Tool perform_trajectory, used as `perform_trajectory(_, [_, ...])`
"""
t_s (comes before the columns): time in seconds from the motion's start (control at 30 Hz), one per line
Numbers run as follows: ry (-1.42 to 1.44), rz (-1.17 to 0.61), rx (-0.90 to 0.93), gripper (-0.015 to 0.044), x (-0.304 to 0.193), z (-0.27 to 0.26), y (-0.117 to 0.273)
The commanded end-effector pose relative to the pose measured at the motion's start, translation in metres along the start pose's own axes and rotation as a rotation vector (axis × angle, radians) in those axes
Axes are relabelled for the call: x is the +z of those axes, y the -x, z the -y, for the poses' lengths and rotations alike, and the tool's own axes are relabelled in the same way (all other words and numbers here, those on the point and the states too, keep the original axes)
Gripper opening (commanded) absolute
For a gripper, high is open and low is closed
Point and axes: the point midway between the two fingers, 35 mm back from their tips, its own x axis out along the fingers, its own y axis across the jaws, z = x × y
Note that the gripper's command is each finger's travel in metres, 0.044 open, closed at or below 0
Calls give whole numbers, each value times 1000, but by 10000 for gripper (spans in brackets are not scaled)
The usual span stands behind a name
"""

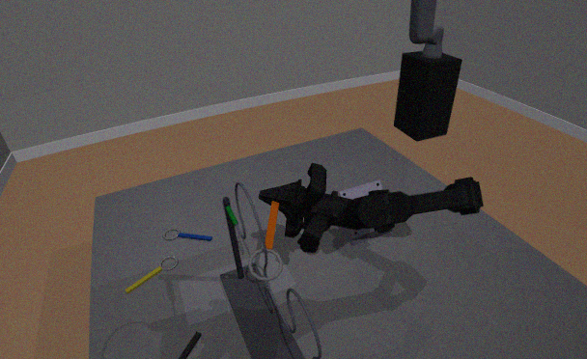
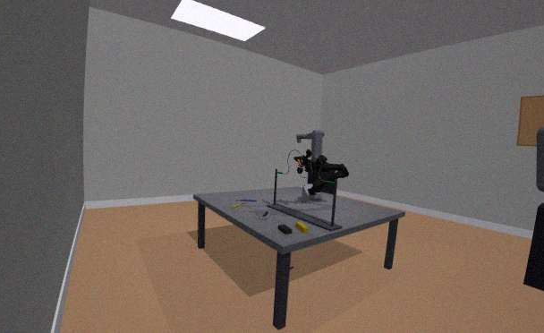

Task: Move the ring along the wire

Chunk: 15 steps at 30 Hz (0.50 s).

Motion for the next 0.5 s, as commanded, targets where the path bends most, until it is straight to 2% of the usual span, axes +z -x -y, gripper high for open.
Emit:
perform_trajectory(0.0, [-8, 5, 0, -150, 2, 3, 0])
perform_trajectory(0.47, [-108, -10, 55, -150, 2, 2, 0])
